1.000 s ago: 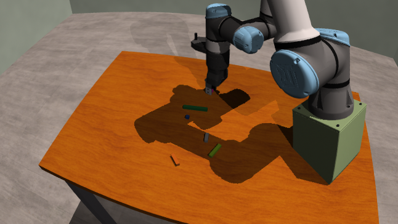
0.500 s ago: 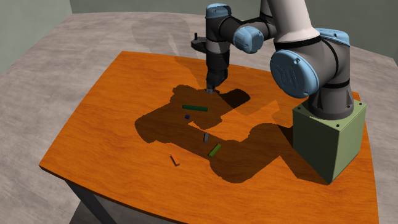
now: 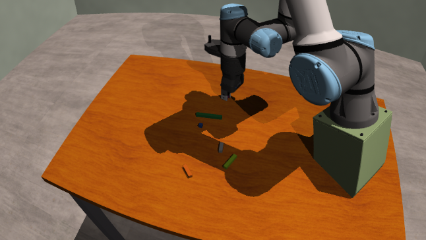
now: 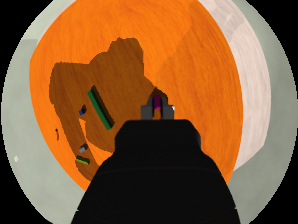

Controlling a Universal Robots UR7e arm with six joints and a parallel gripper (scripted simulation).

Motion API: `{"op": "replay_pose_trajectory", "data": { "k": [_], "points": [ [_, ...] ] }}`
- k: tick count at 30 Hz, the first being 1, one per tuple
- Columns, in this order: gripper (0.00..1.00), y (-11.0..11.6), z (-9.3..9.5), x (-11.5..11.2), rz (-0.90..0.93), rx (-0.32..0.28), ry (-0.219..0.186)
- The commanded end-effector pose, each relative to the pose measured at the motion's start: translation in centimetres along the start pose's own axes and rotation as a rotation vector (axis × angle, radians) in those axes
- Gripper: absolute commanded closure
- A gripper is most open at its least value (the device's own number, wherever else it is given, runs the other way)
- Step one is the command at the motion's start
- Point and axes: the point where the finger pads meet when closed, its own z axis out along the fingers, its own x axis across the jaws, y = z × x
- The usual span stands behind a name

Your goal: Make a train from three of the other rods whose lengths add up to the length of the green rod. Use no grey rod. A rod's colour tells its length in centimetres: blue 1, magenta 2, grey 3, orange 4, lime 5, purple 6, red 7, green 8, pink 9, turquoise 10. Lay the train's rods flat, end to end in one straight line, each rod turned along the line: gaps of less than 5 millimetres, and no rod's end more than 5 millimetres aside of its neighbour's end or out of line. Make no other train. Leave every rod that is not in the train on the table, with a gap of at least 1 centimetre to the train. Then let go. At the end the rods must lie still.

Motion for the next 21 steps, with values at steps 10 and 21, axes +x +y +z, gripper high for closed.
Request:
{"op": "replay_pose_trajectory", "data": {
  "k": [10, 21],
  "points": [
    [0.76, -0.04, -0.03, 0.0, 0.0, 0.001, 0.0],
    [0.76, -0.04, -0.61, 0.0, 0.0, 0.001, 0.0]
  ]
}}
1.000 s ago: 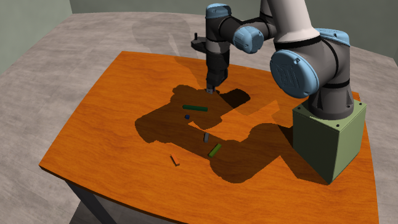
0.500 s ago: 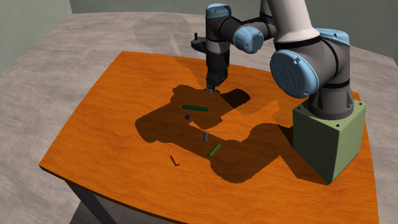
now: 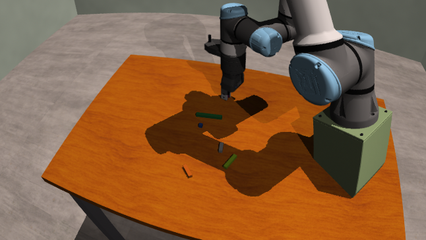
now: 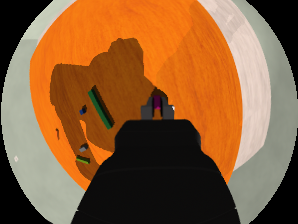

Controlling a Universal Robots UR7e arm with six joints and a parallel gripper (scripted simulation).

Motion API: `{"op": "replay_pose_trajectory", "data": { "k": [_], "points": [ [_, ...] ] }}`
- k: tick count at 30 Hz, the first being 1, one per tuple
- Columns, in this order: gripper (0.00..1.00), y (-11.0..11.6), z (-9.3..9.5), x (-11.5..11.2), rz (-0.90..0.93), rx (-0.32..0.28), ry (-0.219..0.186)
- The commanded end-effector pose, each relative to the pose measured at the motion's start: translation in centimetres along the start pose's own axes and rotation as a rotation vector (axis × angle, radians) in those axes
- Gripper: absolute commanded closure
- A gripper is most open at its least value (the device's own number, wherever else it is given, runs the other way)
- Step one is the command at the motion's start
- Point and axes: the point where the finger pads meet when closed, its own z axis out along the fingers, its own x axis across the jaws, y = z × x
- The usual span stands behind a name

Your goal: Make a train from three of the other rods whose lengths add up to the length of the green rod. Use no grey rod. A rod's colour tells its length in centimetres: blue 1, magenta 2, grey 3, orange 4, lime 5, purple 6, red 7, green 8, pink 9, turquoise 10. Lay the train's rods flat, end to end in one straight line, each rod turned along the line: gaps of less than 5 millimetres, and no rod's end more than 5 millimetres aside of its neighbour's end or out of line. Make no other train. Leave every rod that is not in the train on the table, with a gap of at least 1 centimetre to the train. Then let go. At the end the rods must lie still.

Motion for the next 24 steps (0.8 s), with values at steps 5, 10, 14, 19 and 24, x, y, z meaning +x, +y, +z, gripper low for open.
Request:
{"op": "replay_pose_trajectory", "data": {
  "k": [5, 10, 14, 19, 24],
  "points": [
    [0.76, 0.0, -1.3, 0.0, 0.0, 0.002, 0.0],
    [0.76, 0.0, -2.1, 0.0, 0.0, 0.002, 0.0],
    [0.76, 0.0, -3.3, 0.0, 0.0, 0.002, 0.0],
    [0.76, 0.0, -5.0, 0.0, 0.0, 0.002, 0.0],
    [0.76, 0.0, -6.3, 0.0, 0.0, 0.002, 0.0]
  ]
}}
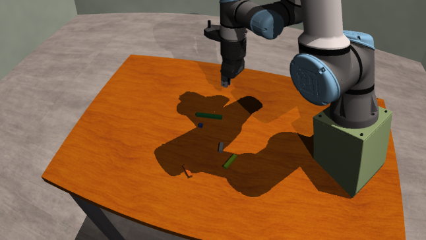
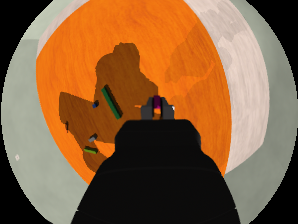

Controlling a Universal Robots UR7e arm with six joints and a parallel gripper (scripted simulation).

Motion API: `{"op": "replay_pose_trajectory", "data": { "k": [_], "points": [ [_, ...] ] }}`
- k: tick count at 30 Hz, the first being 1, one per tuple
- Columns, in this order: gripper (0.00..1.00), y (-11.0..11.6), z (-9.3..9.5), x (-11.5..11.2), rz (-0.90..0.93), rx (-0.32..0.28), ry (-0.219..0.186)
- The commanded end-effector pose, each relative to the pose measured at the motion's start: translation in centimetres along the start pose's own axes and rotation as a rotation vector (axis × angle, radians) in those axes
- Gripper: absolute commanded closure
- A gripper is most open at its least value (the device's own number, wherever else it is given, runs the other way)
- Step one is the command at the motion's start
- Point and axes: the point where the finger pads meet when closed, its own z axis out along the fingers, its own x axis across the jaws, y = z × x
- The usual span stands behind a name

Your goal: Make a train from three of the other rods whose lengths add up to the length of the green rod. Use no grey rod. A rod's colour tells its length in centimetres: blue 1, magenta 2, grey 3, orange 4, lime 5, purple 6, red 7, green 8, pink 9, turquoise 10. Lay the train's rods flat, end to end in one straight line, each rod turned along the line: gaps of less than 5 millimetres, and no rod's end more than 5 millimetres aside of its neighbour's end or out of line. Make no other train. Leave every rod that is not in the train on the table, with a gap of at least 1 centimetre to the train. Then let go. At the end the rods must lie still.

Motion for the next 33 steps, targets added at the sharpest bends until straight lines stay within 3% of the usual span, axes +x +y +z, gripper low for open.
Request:
{"op": "replay_pose_trajectory", "data": {
  "k": [1, 14, 33],
  "points": [
    [0.76, 0.0, -1.0, 0.0, 0.0, 0.001, 0.0],
    [0.76, 0.0, -4.2, 0.0, 0.0, 0.001, 0.0],
    [0.76, 0.0, -4.6, 0.0, 0.0, 0.001, 0.0]
  ]
}}
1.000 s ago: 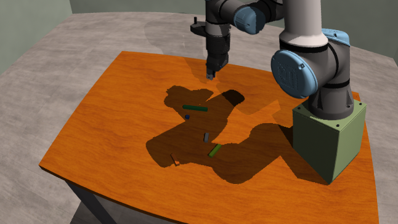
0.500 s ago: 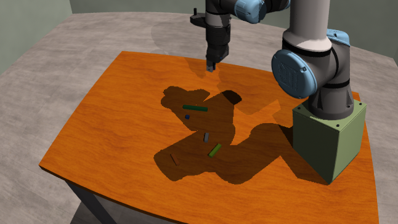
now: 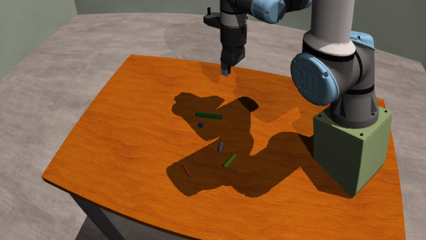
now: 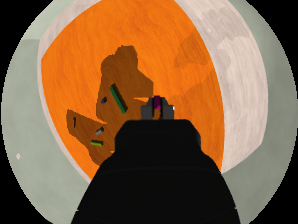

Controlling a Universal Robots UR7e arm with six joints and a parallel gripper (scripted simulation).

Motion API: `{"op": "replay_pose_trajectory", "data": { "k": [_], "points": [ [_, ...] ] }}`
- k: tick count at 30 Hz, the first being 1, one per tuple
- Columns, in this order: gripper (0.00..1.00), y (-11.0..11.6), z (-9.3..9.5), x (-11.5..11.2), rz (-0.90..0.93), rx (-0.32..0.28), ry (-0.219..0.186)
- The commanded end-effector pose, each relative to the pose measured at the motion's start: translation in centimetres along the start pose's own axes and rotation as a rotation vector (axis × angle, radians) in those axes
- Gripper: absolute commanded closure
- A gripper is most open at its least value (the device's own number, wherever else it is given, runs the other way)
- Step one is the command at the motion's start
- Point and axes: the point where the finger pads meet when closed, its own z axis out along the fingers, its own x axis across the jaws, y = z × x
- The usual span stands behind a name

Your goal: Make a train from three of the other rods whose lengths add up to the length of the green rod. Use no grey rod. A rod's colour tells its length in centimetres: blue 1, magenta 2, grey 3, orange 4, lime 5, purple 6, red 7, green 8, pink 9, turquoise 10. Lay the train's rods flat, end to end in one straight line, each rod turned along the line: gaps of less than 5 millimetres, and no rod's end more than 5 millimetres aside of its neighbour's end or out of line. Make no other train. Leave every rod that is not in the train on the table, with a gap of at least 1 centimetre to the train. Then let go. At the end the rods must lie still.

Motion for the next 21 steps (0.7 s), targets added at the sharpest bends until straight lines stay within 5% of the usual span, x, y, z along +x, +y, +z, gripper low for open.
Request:
{"op": "replay_pose_trajectory", "data": {
  "k": [1, 21],
  "points": [
    [0.76, 0.0, 0.0, 0.0, 0.0, 0.001, 0.0],
    [0.76, -0.4, 0.1, -1.4, 0.126, -0.004, -0.002]
  ]
}}
